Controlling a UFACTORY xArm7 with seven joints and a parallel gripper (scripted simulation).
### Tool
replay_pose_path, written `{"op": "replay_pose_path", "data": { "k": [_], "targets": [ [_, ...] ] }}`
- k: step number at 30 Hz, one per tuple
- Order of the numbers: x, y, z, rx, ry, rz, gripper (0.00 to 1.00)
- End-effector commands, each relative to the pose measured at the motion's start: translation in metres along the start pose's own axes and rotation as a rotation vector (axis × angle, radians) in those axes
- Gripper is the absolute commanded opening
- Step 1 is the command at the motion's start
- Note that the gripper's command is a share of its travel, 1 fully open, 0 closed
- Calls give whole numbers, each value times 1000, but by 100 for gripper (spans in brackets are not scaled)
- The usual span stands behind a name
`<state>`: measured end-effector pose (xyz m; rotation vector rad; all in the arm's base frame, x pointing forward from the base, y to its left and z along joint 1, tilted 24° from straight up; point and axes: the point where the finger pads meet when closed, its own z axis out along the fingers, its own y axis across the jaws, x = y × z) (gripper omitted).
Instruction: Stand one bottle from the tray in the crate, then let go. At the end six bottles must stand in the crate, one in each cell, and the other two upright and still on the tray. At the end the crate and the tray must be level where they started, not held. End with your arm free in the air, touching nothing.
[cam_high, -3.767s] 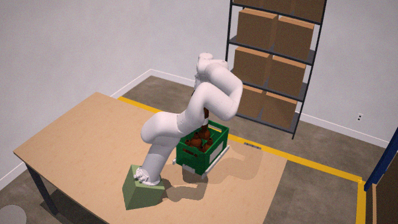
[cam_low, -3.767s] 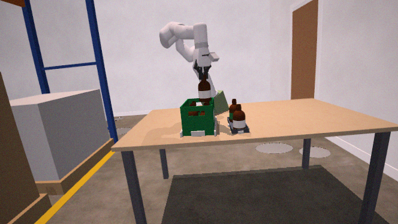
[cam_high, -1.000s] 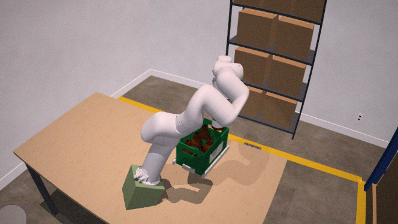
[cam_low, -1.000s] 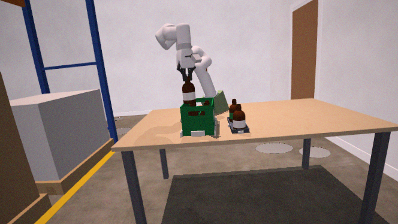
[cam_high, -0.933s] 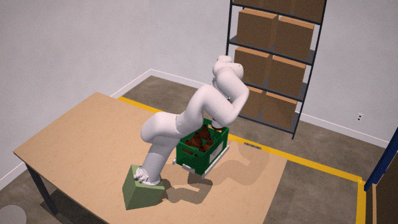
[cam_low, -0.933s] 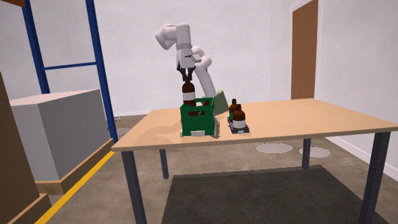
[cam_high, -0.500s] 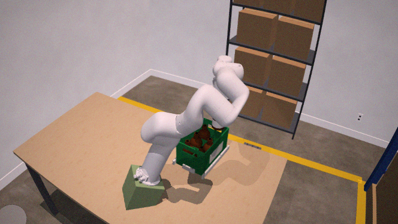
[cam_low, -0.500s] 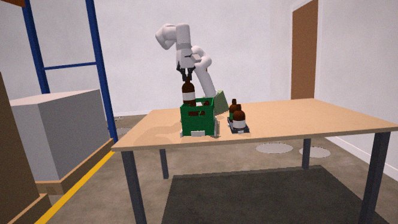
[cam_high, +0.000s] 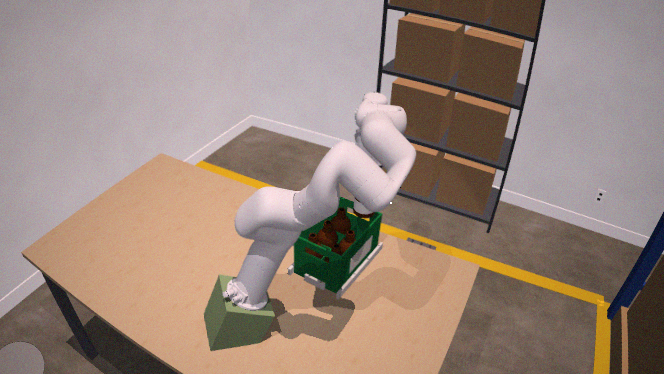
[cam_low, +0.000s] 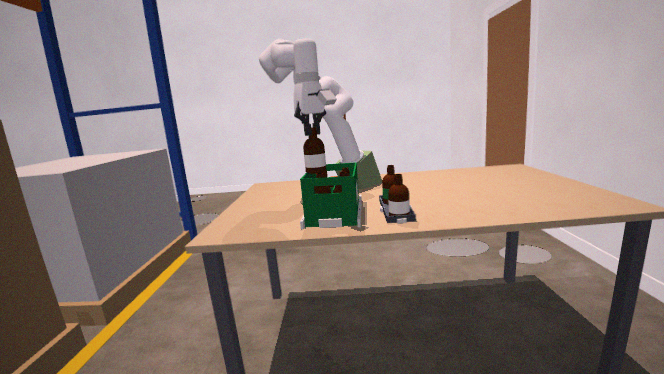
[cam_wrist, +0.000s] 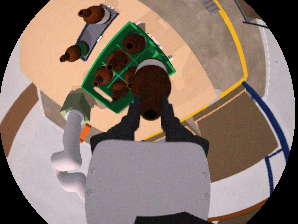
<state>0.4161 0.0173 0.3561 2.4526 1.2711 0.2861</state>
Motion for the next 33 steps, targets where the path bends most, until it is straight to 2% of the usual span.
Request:
{"op": "replay_pose_path", "data": {
  "k": [1,21,33],
  "targets": [
    [1,1,-2,-3,3,0,0],
    [1,1,5,-3,3,0,0],
    [1,1,19,-3,3,0,0]
  ]
}}
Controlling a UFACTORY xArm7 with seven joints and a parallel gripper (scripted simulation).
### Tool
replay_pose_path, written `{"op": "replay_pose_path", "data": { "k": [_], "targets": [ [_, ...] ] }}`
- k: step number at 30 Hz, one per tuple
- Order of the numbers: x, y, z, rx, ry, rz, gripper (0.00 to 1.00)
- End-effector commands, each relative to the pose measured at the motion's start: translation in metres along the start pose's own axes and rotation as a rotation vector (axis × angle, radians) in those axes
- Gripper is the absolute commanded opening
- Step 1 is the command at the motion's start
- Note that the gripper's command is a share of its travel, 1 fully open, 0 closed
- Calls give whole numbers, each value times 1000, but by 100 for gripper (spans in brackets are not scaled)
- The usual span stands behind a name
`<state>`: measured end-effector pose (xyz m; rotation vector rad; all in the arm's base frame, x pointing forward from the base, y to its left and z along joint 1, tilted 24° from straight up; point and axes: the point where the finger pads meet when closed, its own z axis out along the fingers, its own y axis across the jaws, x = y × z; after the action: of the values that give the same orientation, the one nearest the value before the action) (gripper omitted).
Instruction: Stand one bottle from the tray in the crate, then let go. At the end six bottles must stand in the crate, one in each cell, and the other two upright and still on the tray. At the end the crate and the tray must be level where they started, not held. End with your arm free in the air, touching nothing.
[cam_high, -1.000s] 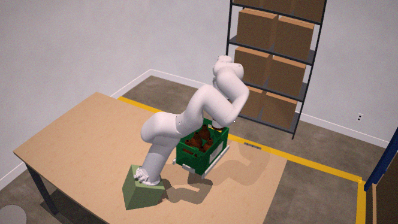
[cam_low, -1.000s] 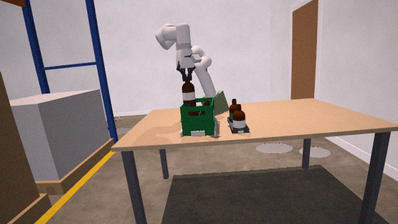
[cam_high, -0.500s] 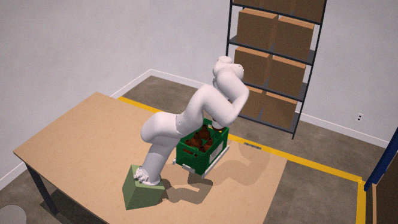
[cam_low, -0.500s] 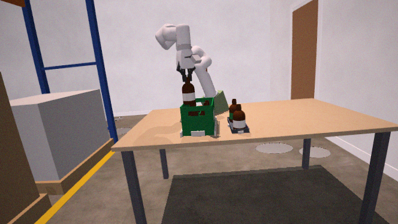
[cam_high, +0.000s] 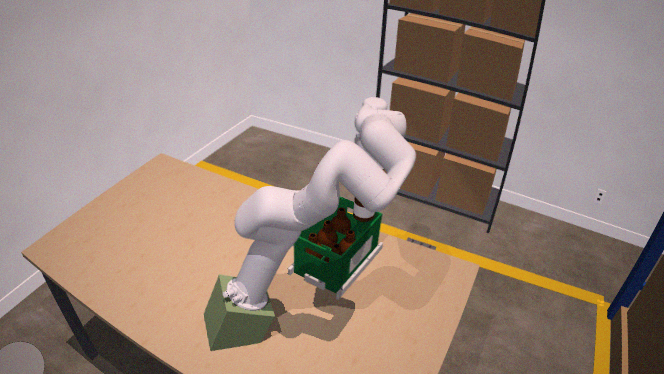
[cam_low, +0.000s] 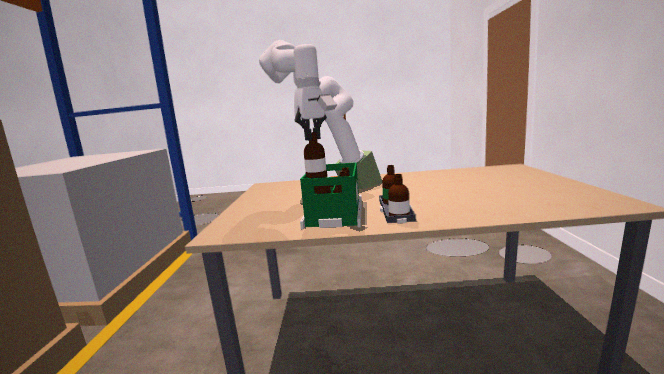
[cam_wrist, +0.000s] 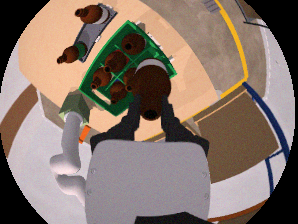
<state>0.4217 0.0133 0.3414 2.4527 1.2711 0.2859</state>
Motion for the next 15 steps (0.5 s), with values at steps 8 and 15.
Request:
{"op": "replay_pose_path", "data": {
  "k": [8,15],
  "targets": [
    [1,1,10,-3,3,0,0],
    [1,1,16,-3,3,0,0]
  ]
}}
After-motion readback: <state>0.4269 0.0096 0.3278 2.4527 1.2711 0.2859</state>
